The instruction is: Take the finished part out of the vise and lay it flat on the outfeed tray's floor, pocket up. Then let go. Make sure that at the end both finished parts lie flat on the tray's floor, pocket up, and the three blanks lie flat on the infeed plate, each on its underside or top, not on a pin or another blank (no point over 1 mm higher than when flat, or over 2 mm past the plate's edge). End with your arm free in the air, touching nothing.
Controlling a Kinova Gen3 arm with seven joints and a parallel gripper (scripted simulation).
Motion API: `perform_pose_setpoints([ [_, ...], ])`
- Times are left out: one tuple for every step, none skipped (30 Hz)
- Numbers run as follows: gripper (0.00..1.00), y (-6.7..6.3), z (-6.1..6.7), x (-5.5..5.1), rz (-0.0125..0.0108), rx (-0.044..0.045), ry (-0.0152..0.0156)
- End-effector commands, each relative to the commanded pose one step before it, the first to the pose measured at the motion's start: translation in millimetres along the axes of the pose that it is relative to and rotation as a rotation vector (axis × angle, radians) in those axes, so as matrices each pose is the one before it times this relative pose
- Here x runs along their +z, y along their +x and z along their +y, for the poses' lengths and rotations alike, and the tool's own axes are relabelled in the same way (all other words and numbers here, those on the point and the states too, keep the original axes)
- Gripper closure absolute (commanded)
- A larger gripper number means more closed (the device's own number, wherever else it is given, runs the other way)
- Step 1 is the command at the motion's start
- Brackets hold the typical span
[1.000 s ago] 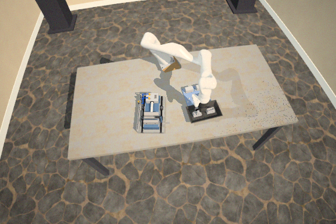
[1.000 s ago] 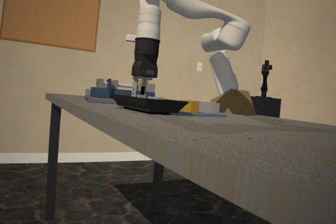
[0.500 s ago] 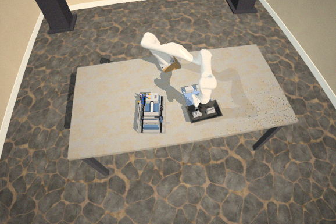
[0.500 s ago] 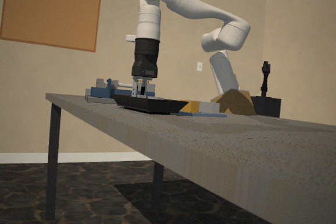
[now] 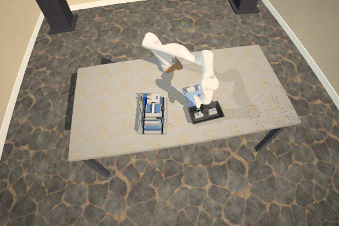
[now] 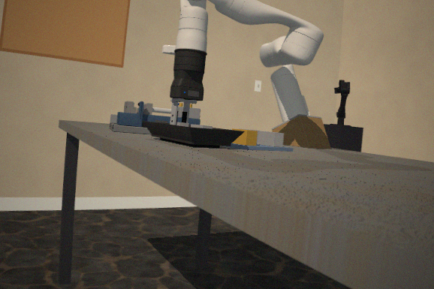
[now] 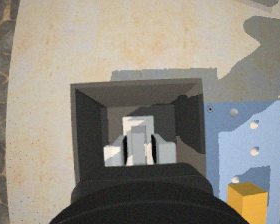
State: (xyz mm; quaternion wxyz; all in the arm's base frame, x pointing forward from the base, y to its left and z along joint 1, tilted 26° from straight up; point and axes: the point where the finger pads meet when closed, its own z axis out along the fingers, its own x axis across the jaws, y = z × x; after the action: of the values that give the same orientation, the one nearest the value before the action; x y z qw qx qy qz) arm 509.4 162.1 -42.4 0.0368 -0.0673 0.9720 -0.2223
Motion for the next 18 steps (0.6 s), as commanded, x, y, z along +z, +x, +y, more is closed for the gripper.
perform_pose_setpoints([
  [1.0,-0.49,0.35,-1.27,-0.00209,-0.00008,-0.00106],
  [1.0,0.0,0.0,0.0,0.0,0.0,0.0],
  [1.0,0.0,0.0,0.0,0.0,0.0,0.0],
  [1.0,0.0,0.0,0.0,0.0,0.0,0.0],
  [1.0,0.0,0.0,0.0,0.0,0.0,0.0],
  [1.0,0.0,0.0,0.0,0.0,0.0,0.0],
  [1.0,0.0,0.0,0.0,0.0,0.0,0.0],
  [1.0,0.0,0.0,0.0,0.0,0.0,0.0],
  [1.0,0.0,0.0,0.0,0.0,0.0,0.0],
  [0.0,0.0,0.0,0.0,0.0,0.0,0.0],
  [0.0,0.0,0.0,0.0,0.0,0.0,0.0],
  [0.0,0.0,0.0,0.0,0.0,0.0,0.0],
  [0.0,0.0,0.0,0.0,0.0,0.0,0.0],
  [0.0,0.0,0.0,0.0,0.0,0.0,0.0],
  [0.0,0.0,0.0,0.0,0.0,0.0,0.0],
  [0.0,0.0,0.0,0.0,0.0,0.0,0.0],
  [0.0,0.0,0.0,0.0,0.0,0.0,0.0],
  [0.0,0.0,0.0,0.0,0.0,0.0,0.0],
])
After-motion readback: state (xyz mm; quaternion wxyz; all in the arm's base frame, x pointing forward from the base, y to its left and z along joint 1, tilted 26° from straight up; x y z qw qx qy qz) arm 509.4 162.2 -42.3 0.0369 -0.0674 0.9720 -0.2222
